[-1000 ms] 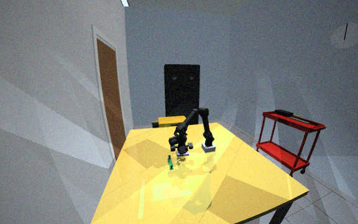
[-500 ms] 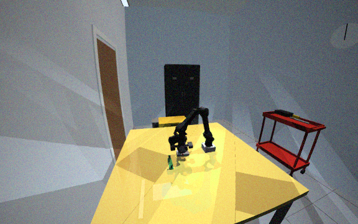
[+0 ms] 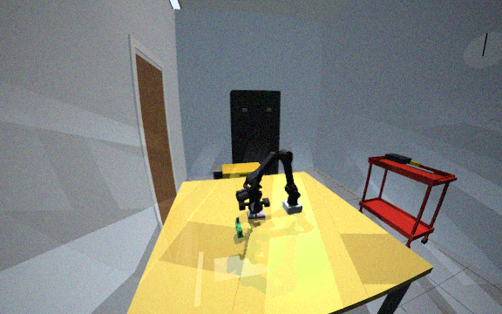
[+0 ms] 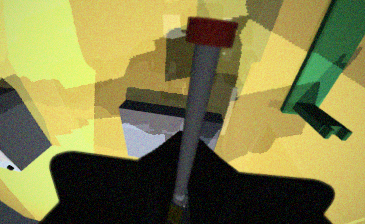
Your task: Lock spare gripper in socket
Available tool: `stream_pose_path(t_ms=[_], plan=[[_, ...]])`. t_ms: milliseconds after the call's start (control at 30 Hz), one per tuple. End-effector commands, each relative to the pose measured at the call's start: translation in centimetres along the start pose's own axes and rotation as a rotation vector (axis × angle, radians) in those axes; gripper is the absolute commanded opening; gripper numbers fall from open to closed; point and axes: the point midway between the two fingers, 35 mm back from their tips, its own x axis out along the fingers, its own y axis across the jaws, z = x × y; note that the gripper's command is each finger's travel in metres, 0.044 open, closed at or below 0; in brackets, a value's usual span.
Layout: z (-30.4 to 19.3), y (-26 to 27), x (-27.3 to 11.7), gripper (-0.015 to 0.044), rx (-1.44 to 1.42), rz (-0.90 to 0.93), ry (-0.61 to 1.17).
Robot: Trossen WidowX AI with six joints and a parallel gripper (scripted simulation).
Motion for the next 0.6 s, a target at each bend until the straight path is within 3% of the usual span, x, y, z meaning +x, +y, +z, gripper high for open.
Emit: stream_pose_path(t_ms=[0, 233, 567], plan=[[0.0, 0.0, 0.0, 0.0026, 0.000, 0.000, 0.000], [0.0, 0.0, 0.0, 0.0200, 0.000, 0.000, 0.000], [0.5, 0.1, -1.1, 0.0200, -0.002, 0.003, 0.000]])
